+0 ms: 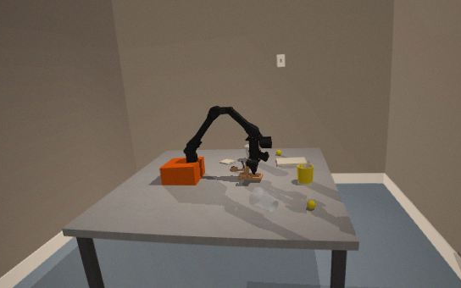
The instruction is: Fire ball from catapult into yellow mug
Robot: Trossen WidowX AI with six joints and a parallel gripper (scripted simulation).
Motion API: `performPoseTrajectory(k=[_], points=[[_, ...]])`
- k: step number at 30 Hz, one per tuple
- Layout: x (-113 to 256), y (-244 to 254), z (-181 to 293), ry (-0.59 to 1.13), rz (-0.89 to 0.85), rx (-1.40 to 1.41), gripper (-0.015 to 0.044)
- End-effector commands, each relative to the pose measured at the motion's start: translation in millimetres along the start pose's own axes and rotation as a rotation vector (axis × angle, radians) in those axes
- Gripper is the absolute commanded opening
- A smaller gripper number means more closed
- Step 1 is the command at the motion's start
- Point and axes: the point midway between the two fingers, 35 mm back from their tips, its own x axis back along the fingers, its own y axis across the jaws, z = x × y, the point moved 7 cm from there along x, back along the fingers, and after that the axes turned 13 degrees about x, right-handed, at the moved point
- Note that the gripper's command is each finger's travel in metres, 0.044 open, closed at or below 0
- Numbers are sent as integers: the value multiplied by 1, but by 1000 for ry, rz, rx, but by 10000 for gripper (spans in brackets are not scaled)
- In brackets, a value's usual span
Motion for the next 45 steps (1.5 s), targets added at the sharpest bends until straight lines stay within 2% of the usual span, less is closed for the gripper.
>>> performPoseTrajectory(k=[1, 14, 27, 29, 31, 35, 42, 45], points=[[-2, 0, -1, -10, 1, 1, 0], [-13, 0, 0, 1, 0, 1, 0], [-13, 0, 0, 1, 0, 1, 341], [-3, 0, -1, 1, 0, 1, 394], [28, 0, -2, 1, 0, 1, 440], [84, 1, 2, 2, 0, 1, 440], [77, 0, 1, -6, 1, -4, 440], [99, 1, 1, -15, 4, -4, 440]])
